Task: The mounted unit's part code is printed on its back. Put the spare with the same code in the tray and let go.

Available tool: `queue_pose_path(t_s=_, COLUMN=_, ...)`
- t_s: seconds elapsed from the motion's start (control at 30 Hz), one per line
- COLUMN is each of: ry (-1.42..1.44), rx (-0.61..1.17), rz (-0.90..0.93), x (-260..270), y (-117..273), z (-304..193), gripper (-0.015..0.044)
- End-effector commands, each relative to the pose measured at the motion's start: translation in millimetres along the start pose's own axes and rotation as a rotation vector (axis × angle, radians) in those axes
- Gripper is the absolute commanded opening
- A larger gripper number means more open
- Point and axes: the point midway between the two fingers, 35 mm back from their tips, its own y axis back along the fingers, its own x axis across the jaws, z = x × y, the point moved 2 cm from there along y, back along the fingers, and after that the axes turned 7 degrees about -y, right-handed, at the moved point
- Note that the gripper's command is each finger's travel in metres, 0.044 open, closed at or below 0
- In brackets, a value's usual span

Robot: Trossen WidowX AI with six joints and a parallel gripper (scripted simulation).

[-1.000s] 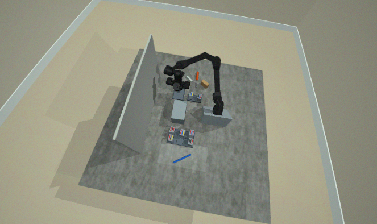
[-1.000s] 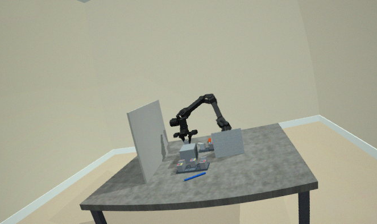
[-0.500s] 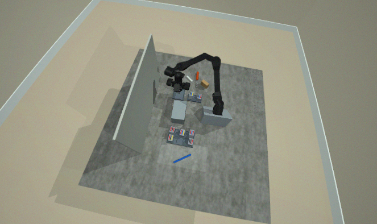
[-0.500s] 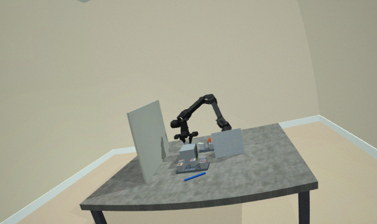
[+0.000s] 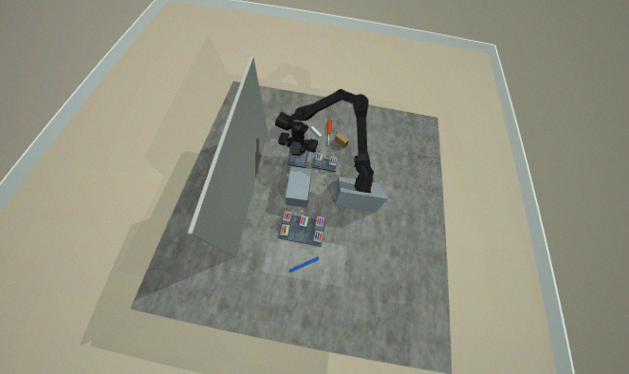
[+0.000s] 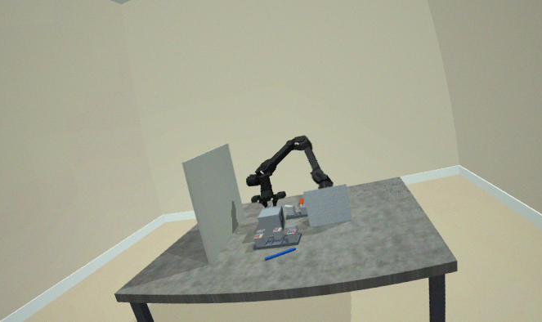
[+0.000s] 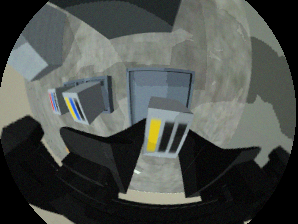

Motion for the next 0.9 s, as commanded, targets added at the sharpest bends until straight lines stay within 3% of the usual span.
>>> queue_pose_path(t_s=0.0, ry=0.008, rx=-0.003, rz=-0.006, x=-0.1, y=-3.0, z=1.1, gripper=0.0000)
queue_pose_path(t_s=0.47, ry=0.008, rx=0.002, rz=-0.006, x=2.8, y=-16.0, z=-0.4, gripper=0.0000)
queue_pose_path(t_s=0.87, ry=0.001, rx=0.005, rz=-0.001, x=3.0, y=-13.9, z=-1.6, gripper=0.0315)
